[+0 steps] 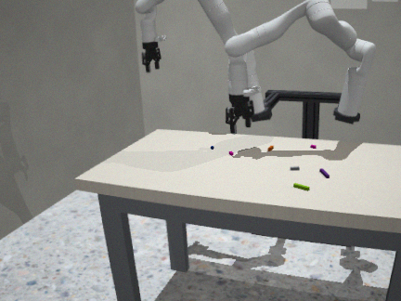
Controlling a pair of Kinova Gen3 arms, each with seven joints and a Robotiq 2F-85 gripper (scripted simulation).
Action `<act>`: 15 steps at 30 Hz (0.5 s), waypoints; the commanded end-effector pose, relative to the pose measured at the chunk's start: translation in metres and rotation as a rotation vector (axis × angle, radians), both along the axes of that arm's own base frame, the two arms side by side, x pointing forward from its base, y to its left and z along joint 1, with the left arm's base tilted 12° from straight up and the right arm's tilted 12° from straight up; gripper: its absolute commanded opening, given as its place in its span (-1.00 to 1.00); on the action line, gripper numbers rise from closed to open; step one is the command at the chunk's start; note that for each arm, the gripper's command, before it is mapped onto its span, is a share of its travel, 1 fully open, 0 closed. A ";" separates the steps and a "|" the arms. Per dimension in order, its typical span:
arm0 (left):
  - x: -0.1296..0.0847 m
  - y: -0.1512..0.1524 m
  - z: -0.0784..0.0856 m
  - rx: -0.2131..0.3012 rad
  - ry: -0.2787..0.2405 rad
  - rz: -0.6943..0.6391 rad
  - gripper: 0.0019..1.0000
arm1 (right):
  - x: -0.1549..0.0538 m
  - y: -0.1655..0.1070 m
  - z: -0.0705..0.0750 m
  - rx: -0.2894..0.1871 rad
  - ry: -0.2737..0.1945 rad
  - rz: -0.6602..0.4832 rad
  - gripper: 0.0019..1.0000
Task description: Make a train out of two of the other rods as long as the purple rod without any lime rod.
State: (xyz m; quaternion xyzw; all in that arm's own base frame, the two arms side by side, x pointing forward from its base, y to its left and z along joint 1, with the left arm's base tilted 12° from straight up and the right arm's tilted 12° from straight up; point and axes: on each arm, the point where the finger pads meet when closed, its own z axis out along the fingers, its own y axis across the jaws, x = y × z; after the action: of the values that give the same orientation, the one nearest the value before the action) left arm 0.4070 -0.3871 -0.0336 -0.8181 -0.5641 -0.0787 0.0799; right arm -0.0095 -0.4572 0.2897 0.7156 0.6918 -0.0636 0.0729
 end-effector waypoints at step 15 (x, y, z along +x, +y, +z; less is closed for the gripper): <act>-0.026 0.038 -0.001 -0.033 -0.141 0.634 1.00 | -0.004 -0.001 0.001 -0.006 0.006 0.003 1.00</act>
State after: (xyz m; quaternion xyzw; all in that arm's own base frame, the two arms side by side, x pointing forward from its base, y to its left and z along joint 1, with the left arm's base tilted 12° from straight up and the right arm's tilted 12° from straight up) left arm 0.3834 -0.3558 -0.0396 -0.6433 -0.7571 -0.0923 0.0672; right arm -0.0095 -0.4572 0.2897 0.7156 0.6918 -0.0636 0.0729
